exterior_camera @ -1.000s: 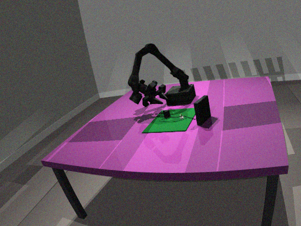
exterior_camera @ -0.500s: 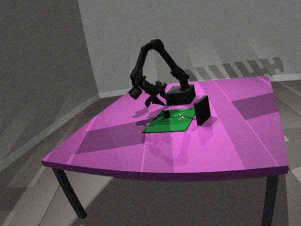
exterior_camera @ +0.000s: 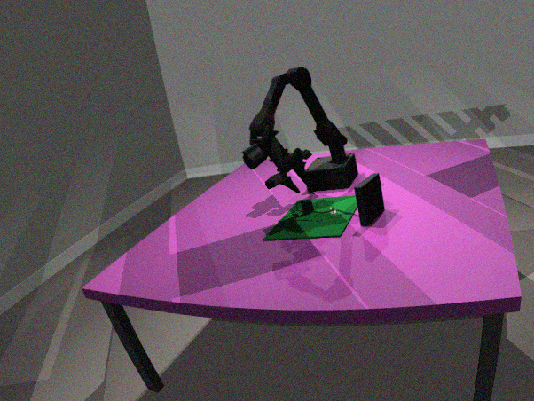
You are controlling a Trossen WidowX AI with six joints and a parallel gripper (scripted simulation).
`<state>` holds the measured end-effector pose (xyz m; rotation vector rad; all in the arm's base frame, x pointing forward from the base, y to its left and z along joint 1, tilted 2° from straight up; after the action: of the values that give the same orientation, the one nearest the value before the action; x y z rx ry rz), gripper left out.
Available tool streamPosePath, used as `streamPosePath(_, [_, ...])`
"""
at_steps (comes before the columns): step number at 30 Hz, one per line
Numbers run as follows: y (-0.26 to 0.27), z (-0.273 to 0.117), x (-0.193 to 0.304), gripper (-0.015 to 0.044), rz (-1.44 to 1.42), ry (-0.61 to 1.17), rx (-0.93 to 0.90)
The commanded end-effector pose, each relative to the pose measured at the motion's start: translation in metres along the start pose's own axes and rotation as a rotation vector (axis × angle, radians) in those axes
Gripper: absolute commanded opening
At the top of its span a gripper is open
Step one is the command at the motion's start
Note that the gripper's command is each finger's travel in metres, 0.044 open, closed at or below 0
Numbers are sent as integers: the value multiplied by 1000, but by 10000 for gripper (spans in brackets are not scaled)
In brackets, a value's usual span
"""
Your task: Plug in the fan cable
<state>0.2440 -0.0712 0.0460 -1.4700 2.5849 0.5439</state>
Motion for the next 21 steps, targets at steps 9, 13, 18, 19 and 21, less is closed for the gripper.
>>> streamPosePath(9, [-5,-15,-14,205,100,198,204])
streamPosePath(13, [-8,-23,-20,205,140,244,294])
streamPosePath(18, [-9,-21,-19,258,122,224,263])
streamPosePath(19, [-9,-21,-19,284,122,224,263])
streamPosePath(21, [-9,-24,-23,336,179,222,277])
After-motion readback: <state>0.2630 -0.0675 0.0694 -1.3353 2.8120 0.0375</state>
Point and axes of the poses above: the point midway between the two fingers, 35 mm back from their tips, its own z axis out along the fingers, its own y axis across the jaws, x = y × z, the point moved 3 cm from there along -z, back along the fingers, and after that the axes turned 7 degrees about z, right-handed, at the moved point
